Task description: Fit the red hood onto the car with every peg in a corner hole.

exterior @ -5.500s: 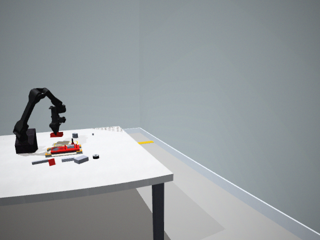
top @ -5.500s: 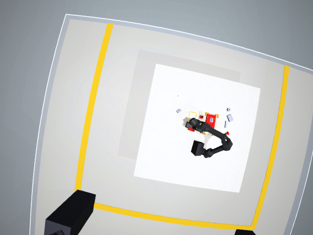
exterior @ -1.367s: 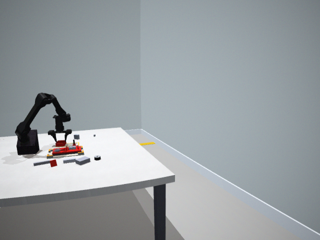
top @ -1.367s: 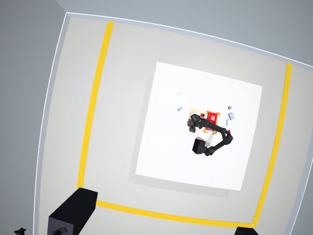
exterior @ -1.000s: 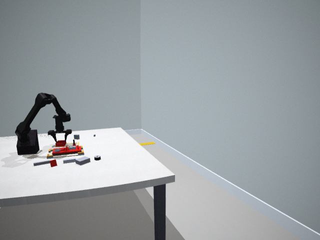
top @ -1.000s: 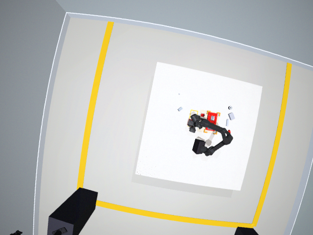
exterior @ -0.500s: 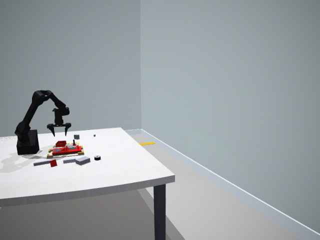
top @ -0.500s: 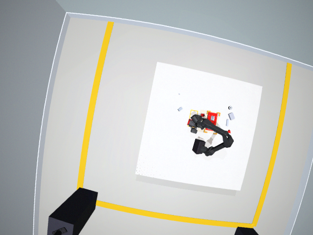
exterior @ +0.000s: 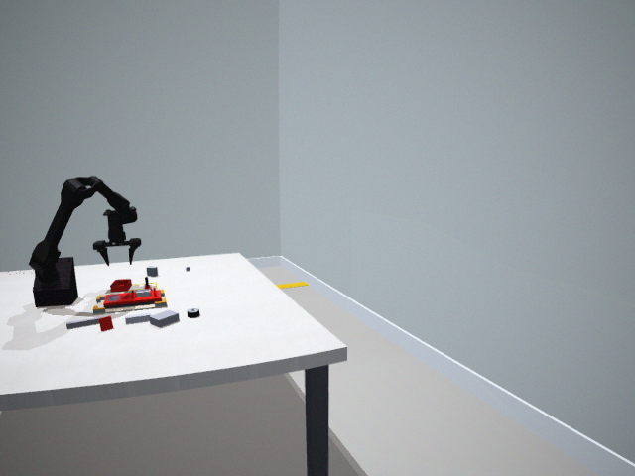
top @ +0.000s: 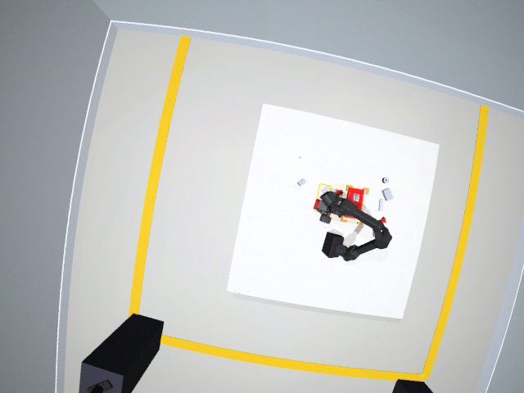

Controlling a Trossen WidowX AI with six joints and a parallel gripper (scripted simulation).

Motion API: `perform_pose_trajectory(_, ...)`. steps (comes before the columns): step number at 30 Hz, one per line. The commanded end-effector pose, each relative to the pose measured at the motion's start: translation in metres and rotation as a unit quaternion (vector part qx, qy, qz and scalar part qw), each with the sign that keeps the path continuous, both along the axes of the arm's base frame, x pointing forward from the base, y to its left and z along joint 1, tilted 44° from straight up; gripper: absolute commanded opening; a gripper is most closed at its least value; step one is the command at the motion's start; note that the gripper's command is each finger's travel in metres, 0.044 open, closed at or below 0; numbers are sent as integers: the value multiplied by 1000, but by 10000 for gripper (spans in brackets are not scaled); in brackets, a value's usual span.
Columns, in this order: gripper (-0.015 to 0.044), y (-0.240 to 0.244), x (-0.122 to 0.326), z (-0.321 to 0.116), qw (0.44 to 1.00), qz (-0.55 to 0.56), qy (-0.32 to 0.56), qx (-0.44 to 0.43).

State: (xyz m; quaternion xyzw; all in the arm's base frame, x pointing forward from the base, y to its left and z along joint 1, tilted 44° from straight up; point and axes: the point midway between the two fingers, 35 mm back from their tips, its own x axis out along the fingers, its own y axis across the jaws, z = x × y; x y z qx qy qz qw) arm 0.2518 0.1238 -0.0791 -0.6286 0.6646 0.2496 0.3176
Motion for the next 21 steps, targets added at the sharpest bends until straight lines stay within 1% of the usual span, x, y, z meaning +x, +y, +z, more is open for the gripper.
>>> perform_pose_trajectory(1, 440, -1, -1, -1, 1000, 0, 3, 4)
perform_pose_trajectory(3, 440, -6, -3, -4, 999, -13, 15, 36)
perform_pose_trajectory(7, 440, -17, -7, -12, 989, -40, 39, 139)
perform_pose_trajectory(11, 440, -24, -10, -16, 967, -48, 44, 245)
perform_pose_trajectory(16, 440, -29, -10, -13, 928, -30, 23, 371)
perform_pose_trajectory(21, 440, -34, -8, -2, 879, 15, -25, 476)
